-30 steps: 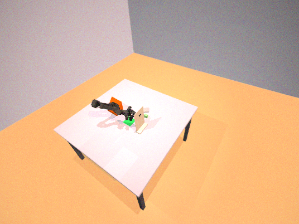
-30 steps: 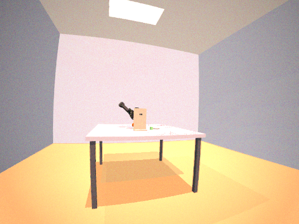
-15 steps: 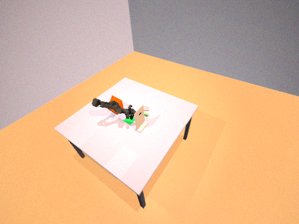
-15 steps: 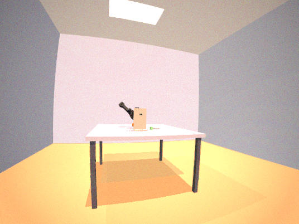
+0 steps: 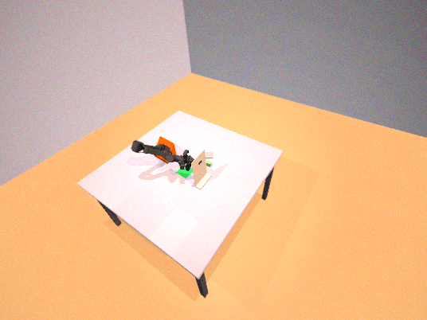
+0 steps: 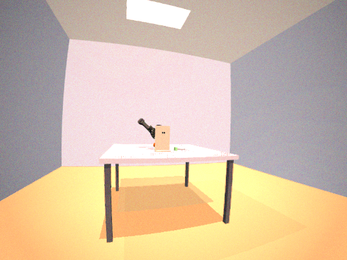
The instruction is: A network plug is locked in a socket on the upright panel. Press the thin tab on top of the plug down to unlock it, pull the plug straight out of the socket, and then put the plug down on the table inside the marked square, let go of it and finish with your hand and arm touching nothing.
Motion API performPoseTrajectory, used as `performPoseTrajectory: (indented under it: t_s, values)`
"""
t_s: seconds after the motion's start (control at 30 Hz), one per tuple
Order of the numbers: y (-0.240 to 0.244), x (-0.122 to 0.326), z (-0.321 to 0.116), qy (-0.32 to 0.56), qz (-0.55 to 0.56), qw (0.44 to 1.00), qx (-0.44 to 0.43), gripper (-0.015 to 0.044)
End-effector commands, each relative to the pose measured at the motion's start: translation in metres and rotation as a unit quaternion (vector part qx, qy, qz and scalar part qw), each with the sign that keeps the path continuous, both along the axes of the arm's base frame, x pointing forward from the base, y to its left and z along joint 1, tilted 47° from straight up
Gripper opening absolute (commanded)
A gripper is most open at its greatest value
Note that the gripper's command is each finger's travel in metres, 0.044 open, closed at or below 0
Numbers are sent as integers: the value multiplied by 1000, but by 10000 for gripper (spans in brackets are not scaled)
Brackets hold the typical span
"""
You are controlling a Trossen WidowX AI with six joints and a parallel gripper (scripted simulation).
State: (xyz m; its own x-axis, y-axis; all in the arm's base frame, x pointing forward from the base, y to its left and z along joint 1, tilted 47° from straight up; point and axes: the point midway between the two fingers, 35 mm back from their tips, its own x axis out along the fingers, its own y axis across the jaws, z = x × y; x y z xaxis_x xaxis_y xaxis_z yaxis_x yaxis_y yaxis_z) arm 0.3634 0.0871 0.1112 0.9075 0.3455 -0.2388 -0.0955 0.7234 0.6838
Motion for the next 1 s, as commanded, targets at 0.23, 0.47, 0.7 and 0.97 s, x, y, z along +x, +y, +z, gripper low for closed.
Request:
performPoseTrajectory:
  t_s: [0.23, 0.47, 0.7, 0.97]
  values:
    - [-2, -7, 0, 1, -3, 1000, 2, 0]
    - [-3, -10, 0, 1, -3, 1000, 2, 0]
    - [-3, -14, 1, 1, -3, 1000, 2, 0]
    - [-4, -18, 1, 1, -3, 1000, 2, 0]
